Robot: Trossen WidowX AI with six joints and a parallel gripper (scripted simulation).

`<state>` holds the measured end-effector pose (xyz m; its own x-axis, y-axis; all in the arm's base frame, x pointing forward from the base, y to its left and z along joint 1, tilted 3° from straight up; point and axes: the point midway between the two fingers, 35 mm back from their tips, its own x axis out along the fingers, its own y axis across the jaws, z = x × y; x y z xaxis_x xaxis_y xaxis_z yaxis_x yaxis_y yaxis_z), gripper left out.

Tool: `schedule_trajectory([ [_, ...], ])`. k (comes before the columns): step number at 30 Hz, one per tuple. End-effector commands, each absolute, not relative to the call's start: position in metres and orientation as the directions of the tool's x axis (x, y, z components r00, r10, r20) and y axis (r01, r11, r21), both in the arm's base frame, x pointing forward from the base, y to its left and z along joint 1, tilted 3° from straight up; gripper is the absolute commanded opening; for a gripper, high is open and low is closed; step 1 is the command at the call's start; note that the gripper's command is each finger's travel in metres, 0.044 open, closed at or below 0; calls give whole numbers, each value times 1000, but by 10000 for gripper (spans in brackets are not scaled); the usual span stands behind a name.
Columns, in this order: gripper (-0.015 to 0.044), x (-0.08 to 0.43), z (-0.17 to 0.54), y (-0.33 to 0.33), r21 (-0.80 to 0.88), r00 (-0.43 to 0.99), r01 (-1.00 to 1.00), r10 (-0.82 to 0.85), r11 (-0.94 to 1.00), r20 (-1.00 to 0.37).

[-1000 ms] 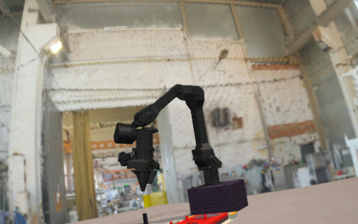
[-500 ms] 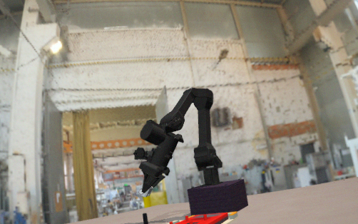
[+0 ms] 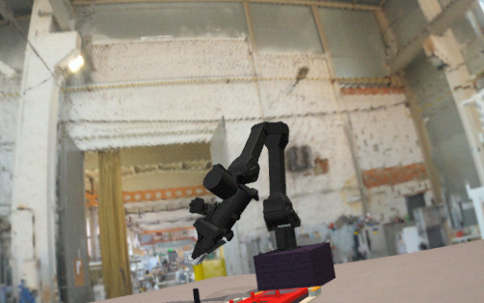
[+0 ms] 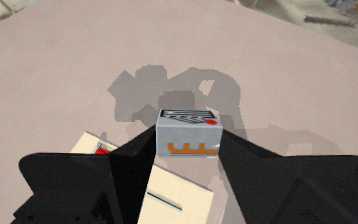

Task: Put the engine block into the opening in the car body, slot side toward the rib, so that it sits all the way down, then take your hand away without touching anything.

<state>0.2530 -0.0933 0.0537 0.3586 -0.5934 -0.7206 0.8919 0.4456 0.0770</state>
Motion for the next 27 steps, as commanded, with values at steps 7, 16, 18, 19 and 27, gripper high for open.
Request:
schedule_trajectory([
  [7,0,251,30,-89,73,380,894,-664,442,-644],
  [16,0,252,8,-88,72,380,894,-664,442,-644],
  [18,0,252,3,-88,72,380,894,-664,442,-644],
  [19,0,252,0,-88,72,380,894,-664,442,-644],
  [27,0,253,-20,-87,72,380,894,-664,442,-645],
])
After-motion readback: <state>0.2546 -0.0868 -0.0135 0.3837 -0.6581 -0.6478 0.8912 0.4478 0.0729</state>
